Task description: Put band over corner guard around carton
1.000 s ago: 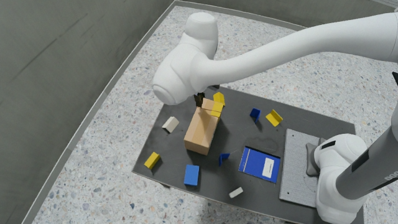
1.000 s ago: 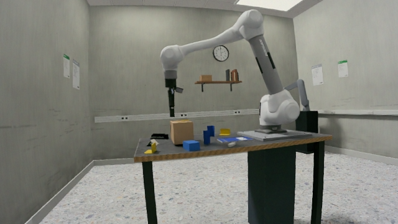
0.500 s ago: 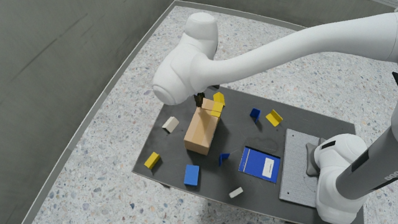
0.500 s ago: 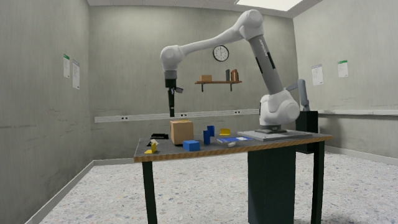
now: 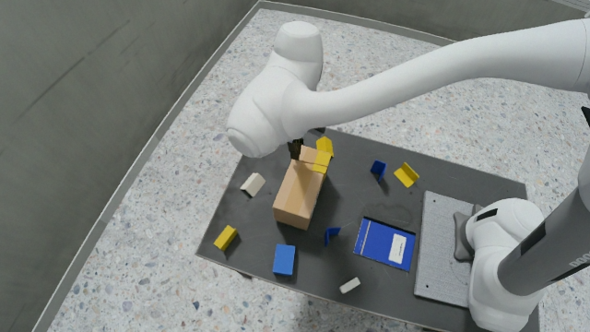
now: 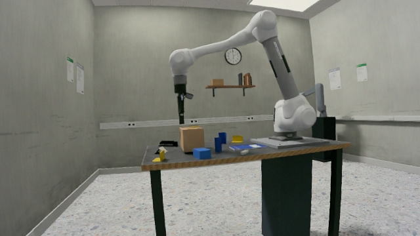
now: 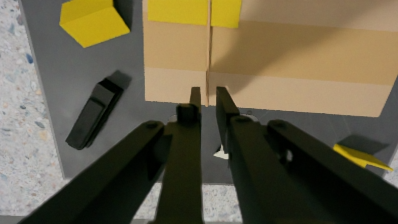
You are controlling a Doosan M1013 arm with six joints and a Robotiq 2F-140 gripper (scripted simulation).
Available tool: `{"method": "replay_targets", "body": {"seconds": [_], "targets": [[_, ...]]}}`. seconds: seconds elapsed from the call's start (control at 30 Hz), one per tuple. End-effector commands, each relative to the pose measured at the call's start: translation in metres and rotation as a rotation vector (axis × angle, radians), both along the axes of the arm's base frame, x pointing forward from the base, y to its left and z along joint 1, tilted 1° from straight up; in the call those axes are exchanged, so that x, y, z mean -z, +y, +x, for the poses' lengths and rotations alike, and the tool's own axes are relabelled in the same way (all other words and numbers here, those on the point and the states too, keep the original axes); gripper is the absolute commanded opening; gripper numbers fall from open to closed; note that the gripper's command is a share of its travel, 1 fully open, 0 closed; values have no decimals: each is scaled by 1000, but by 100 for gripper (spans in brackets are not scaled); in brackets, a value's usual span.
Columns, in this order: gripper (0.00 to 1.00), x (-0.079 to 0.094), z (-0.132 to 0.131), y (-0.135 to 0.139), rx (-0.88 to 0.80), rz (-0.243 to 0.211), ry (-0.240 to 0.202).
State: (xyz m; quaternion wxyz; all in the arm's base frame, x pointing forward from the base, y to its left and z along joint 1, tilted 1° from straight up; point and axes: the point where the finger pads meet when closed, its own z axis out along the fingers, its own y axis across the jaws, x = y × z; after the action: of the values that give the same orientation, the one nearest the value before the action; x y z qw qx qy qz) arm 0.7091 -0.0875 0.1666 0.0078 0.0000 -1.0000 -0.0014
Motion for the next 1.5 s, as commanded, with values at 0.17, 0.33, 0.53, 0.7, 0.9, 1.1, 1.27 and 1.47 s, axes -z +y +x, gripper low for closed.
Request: {"method": "replay_targets", "body": {"seconds": [0.17,0.33,0.53,0.7,0.9,1.1,1.27,1.47], "targets": [[18,4,0,0,0,0,-2],[18,7,0,0,0,0,-2],[18,11,0,0,0,0,-2],[18,14,0,0,0,0,-2],[18,15,0,0,0,0,-2],[18,16,0,0,0,0,-2],[18,16,0,0,0,0,-2],[18,16,0,0,0,0,-2]]}}
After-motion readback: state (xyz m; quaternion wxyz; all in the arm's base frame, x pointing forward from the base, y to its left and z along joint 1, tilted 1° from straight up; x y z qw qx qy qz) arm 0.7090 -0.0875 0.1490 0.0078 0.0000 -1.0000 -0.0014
